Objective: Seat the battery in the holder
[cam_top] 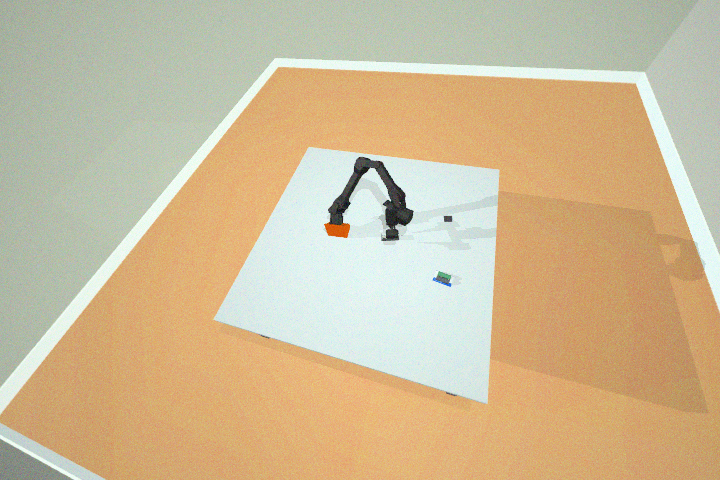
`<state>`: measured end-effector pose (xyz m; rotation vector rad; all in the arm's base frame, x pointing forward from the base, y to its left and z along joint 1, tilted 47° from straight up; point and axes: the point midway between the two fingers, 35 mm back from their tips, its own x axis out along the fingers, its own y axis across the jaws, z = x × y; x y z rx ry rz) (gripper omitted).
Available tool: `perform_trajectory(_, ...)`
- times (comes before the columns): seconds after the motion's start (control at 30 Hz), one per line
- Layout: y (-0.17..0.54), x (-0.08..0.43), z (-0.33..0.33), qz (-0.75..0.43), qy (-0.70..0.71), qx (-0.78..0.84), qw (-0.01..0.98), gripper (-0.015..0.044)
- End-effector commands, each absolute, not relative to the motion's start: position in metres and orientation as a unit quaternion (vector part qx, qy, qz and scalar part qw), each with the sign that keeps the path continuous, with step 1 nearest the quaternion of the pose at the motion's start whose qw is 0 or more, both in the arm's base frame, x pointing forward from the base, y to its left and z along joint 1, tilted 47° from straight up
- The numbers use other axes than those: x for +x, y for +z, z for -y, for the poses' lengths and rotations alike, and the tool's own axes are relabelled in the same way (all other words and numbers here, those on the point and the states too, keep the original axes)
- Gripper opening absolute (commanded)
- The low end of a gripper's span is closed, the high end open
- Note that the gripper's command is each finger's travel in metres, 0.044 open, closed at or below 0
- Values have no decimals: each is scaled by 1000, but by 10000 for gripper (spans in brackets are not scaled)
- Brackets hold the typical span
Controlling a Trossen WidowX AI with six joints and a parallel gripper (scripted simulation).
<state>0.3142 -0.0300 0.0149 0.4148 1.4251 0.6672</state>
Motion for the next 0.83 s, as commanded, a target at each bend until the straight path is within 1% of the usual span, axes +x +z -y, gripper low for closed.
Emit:
perform_trajectory(0.0,41,314,56,-631,296,177,695,409)
perform_trajectory(0.03,44,314,59,-631,296,176,695,435)
perform_trajectory(0.07,44,313,61,-631,296,176,695,440)
perform_trajectory(0.8,44,313,62,-631,296,176,695,440)
